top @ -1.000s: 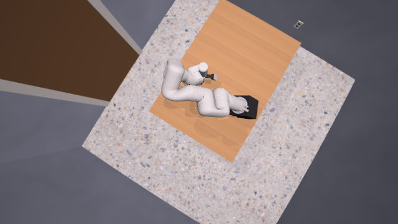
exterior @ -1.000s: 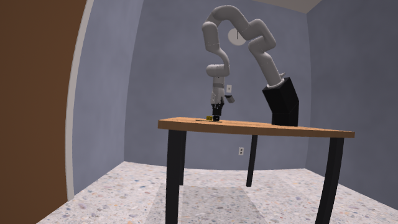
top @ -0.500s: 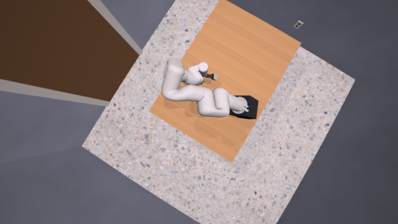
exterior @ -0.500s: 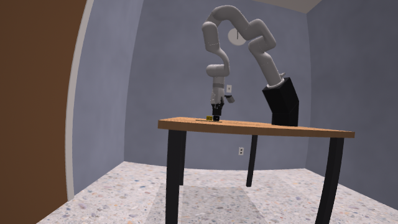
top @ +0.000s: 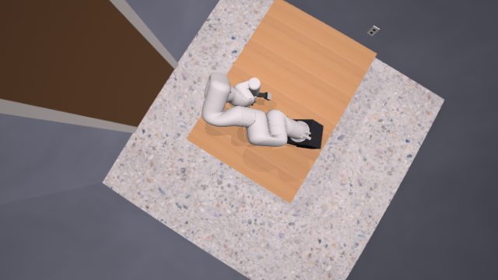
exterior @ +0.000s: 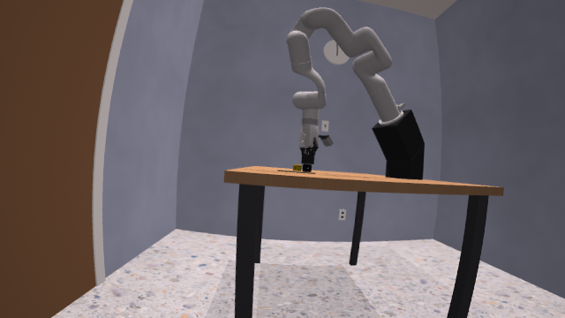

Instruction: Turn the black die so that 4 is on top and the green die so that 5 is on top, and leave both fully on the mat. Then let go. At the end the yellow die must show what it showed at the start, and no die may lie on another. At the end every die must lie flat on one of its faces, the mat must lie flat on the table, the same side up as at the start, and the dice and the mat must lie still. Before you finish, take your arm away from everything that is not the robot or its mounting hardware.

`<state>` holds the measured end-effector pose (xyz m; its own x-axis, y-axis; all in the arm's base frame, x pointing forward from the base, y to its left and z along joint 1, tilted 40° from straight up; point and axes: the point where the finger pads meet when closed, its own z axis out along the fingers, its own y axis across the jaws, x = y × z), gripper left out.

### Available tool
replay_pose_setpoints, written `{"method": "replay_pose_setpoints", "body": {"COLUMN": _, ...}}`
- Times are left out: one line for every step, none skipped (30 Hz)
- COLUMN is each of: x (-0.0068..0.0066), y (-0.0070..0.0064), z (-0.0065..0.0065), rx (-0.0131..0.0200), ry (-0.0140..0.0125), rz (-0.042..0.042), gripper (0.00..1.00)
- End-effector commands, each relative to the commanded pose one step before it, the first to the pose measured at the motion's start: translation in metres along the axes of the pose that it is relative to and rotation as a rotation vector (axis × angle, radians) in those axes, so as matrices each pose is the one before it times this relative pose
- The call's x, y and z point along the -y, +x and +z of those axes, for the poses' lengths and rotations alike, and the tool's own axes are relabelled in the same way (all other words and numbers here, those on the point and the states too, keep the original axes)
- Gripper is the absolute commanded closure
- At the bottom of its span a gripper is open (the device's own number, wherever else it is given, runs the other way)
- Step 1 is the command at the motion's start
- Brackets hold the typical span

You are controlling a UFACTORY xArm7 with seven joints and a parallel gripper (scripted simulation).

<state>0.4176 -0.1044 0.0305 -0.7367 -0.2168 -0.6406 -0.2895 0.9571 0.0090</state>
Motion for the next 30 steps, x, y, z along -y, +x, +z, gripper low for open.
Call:
{"method": "replay_pose_setpoints", "body": {"x": 0.00084, "y": -0.00003, "z": -0.00053, "rx": 0.00065, "ry": 0.00173, "rz": 0.00124, "gripper": 0.53}}
{"method": "replay_pose_setpoints", "body": {"x": 0.0, "y": 0.0, "z": 0.0, "rx": 0.0, "ry": 0.0, "rz": 0.0, "gripper": 0.53}}
{"method": "replay_pose_setpoints", "body": {"x": 0.0, "y": 0.0, "z": 0.0, "rx": 0.0, "ry": 0.0, "rz": 0.0, "gripper": 0.53}}
{"method": "replay_pose_setpoints", "body": {"x": 0.0, "y": 0.0, "z": 0.0, "rx": 0.0, "ry": 0.0, "rz": 0.0, "gripper": 0.53}}
{"method": "replay_pose_setpoints", "body": {"x": 0.0, "y": 0.0, "z": 0.0, "rx": 0.0, "ry": 0.0, "rz": 0.0, "gripper": 0.53}}
{"method": "replay_pose_setpoints", "body": {"x": 0.0, "y": 0.0, "z": 0.0, "rx": 0.0, "ry": 0.0, "rz": 0.0, "gripper": 0.53}}
{"method": "replay_pose_setpoints", "body": {"x": 0.0, "y": 0.0, "z": 0.0, "rx": 0.0, "ry": 0.0, "rz": 0.0, "gripper": 0.53}}
{"method": "replay_pose_setpoints", "body": {"x": 0.0, "y": 0.0, "z": 0.0, "rx": 0.0, "ry": 0.0, "rz": 0.0, "gripper": 0.53}}
{"method": "replay_pose_setpoints", "body": {"x": 0.0, "y": 0.0, "z": 0.0, "rx": 0.0, "ry": 0.0, "rz": 0.0, "gripper": 0.53}}
{"method": "replay_pose_setpoints", "body": {"x": 0.0, "y": 0.0, "z": 0.0, "rx": 0.0, "ry": 0.0, "rz": 0.0, "gripper": 0.53}}
{"method": "replay_pose_setpoints", "body": {"x": 0.0, "y": 0.0, "z": 0.0, "rx": 0.0, "ry": 0.0, "rz": 0.0, "gripper": 0.53}}
{"method": "replay_pose_setpoints", "body": {"x": 0.0, "y": 0.0, "z": 0.0, "rx": 0.0, "ry": 0.0, "rz": 0.0, "gripper": 0.53}}
{"method": "replay_pose_setpoints", "body": {"x": 0.0, "y": 0.0, "z": 0.0, "rx": 0.0, "ry": 0.0, "rz": 0.0, "gripper": 0.53}}
{"method": "replay_pose_setpoints", "body": {"x": 0.0, "y": 0.0, "z": 0.0, "rx": 0.0, "ry": 0.0, "rz": 0.0, "gripper": 0.53}}
{"method": "replay_pose_setpoints", "body": {"x": 0.0, "y": 0.0, "z": 0.0, "rx": 0.0, "ry": 0.0, "rz": 0.0, "gripper": 0.53}}
{"method": "replay_pose_setpoints", "body": {"x": 0.0, "y": 0.0, "z": 0.00001, "rx": 0.0, "ry": 0.0, "rz": 0.0, "gripper": 0.53}}
{"method": "replay_pose_setpoints", "body": {"x": 0.0, "y": 0.0, "z": 0.00007, "rx": 0.0, "ry": 0.0, "rz": 0.0, "gripper": 0.53}}
{"method": "replay_pose_setpoints", "body": {"x": 0.0, "y": 0.0, "z": 0.00018, "rx": 0.0, "ry": 0.0, "rz": 0.0, "gripper": 0.53}}
{"method": "replay_pose_setpoints", "body": {"x": 0.0, "y": 0.0, "z": 0.00032, "rx": 0.0, "ry": 0.00001, "rz": 0.0, "gripper": 0.53}}
{"method": "replay_pose_setpoints", "body": {"x": 0.0, "y": -0.00001, "z": 0.00049, "rx": 0.0, "ry": 0.00001, "rz": 0.0, "gripper": 0.53}}
{"method": "replay_pose_setpoints", "body": {"x": 0.0, "y": 0.0, "z": 0.00068, "rx": 0.0, "ry": 0.00001, "rz": 0.0, "gripper": 0.53}}
{"method": "replay_pose_setpoints", "body": {"x": 0.0, "y": 0.0, "z": 0.00088, "rx": 0.0, "ry": 0.0, "rz": 0.0, "gripper": 0.53}}
{"method": "replay_pose_setpoints", "body": {"x": 0.0, "y": 0.0, "z": 0.0, "rx": 0.0, "ry": 0.0, "rz": 0.0, "gripper": 0.53}}
{"method": "replay_pose_setpoints", "body": {"x": 0.0, "y": 0.0, "z": 0.0, "rx": 0.0, "ry": 0.0, "rz": 0.0, "gripper": 0.53}}
{"method": "replay_pose_setpoints", "body": {"x": 0.0, "y": 0.00001, "z": 0.00108, "rx": 0.0, "ry": -0.00001, "rz": 0.0, "gripper": 0.53}}
{"method": "replay_pose_setpoints", "body": {"x": -0.00001, "y": 0.00001, "z": 0.00127, "rx": 0.0, "ry": -0.00002, "rz": 0.0, "gripper": 0.53}}
{"method": "replay_pose_setpoints", "body": {"x": 0.00001, "y": -0.00002, "z": 0.00147, "rx": 0.0, "ry": 0.00002, "rz": -0.00001, "gripper": 0.53}}
{"method": "replay_pose_setpoints", "body": {"x": 0.0, "y": 0.0, "z": 0.00164, "rx": 0.0, "ry": 0.0, "rz": 0.0, "gripper": 0.53}}
{"method": "replay_pose_setpoints", "body": {"x": -0.00001, "y": 0.00001, "z": 0.00179, "rx": 0.0, "ry": -0.00002, "rz": 0.00001, "gripper": 0.53}}
{"method": "replay_pose_setpoints", "body": {"x": 0.00001, "y": -0.00002, "z": 0.00193, "rx": 0.0, "ry": 0.00003, "rz": -0.00001, "gripper": 0.53}}
